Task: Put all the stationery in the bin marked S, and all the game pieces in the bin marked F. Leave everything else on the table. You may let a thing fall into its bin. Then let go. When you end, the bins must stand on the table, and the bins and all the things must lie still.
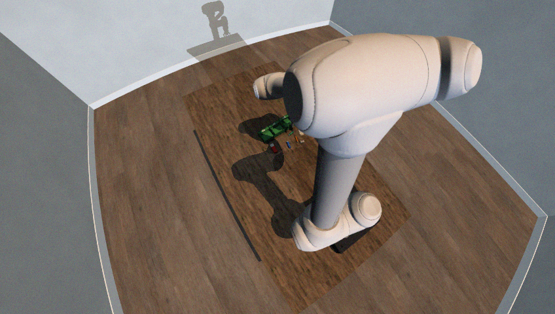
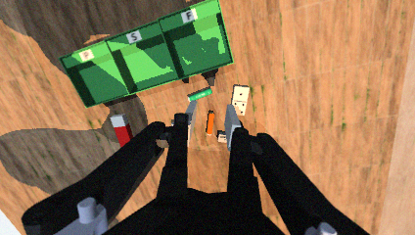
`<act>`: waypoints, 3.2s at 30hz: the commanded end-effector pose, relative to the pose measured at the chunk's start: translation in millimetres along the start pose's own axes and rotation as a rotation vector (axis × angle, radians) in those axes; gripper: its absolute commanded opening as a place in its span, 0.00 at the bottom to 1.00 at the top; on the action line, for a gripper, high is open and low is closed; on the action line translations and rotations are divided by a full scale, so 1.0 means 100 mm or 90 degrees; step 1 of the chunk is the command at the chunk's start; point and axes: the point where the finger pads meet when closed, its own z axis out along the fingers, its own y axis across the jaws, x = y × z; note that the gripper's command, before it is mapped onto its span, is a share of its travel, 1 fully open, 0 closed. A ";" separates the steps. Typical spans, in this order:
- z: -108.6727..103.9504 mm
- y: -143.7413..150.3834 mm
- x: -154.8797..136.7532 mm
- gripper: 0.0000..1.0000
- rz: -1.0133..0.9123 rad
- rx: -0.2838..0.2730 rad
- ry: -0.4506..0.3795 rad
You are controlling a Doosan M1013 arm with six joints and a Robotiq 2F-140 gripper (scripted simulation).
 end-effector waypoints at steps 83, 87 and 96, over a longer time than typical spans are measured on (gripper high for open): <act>0.92 0.49 -0.04 0.13 -0.001 0.001 0.001; 0.92 0.49 -0.04 0.13 -0.001 0.001 0.001; 0.92 0.49 -0.04 0.13 -0.001 0.001 0.001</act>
